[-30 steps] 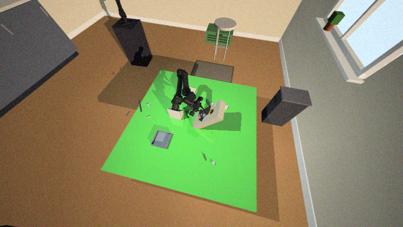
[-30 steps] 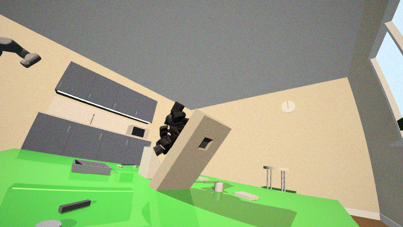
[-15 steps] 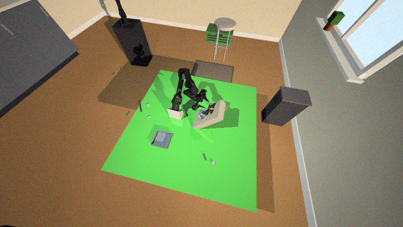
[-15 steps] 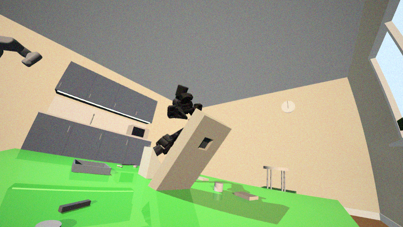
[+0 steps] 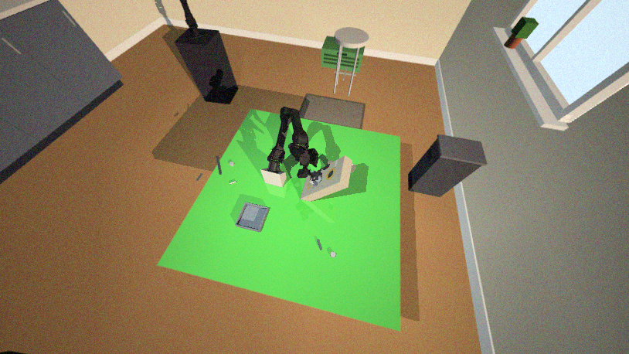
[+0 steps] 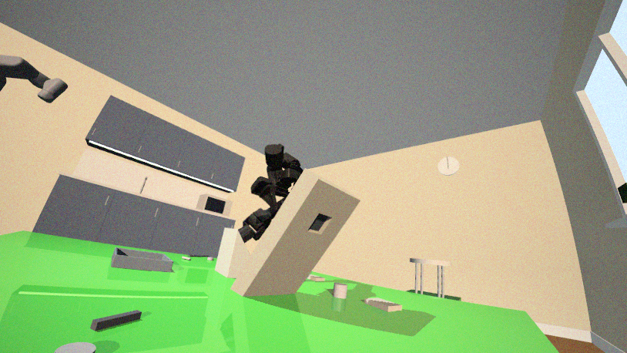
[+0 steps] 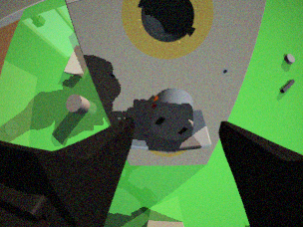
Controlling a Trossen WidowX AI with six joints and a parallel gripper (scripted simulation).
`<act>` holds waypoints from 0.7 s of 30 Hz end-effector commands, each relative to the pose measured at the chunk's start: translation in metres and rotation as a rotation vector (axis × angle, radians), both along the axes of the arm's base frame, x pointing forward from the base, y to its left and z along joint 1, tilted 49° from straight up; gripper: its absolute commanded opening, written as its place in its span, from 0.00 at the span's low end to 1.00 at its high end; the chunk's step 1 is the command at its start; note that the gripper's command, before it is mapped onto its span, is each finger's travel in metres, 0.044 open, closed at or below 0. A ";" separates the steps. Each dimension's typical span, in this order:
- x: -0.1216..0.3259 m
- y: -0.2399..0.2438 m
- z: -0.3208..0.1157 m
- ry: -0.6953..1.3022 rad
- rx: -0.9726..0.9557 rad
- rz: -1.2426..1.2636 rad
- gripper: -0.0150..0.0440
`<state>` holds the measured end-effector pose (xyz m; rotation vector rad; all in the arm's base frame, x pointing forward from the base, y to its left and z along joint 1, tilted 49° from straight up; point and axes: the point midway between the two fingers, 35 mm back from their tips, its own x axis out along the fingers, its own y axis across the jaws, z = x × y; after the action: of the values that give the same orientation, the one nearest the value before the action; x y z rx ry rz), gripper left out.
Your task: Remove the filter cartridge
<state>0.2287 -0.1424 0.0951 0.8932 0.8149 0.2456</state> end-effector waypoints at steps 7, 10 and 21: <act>-0.003 0.017 -0.015 0.008 -0.030 0.094 0.77; 0.000 0.019 -0.018 0.009 -0.031 0.094 0.77; 0.011 0.029 -0.029 0.009 -0.033 0.094 0.77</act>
<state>0.2378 -0.1160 0.0685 0.8212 0.8708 0.3090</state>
